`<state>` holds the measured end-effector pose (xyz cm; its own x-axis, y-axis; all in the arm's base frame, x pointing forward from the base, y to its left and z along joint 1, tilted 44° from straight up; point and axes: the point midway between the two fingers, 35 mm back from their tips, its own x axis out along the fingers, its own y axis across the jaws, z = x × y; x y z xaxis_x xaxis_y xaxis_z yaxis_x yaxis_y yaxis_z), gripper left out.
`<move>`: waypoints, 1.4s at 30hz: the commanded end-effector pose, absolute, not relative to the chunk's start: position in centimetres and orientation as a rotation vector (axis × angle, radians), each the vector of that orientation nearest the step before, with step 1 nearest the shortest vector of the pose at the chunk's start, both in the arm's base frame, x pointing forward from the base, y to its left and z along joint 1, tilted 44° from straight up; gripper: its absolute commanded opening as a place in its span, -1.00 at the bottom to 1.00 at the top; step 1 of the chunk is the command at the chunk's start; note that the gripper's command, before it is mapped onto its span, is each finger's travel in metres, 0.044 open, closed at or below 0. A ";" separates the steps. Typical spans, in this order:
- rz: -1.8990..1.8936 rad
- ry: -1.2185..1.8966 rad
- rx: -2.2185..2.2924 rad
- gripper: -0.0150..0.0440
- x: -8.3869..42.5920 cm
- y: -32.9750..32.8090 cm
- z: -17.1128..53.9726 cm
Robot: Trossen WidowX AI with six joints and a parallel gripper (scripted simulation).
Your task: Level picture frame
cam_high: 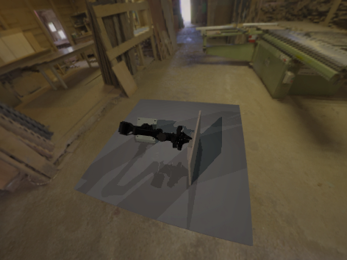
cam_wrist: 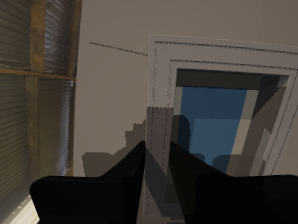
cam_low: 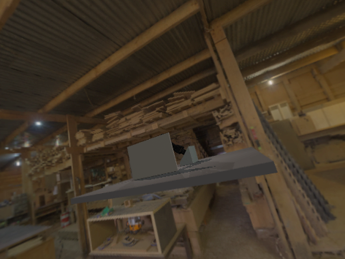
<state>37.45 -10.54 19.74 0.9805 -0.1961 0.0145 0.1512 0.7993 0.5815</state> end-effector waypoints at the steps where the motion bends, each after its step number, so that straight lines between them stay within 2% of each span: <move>1: -0.174 -0.081 0.617 -0.49 37.5 -10.4 20.1; 42: -0.174 -0.081 0.617 -0.49 37.4 -10.6 20.7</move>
<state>37.36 -10.94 20.32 0.9793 -0.2021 0.0112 0.1581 0.7978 0.5818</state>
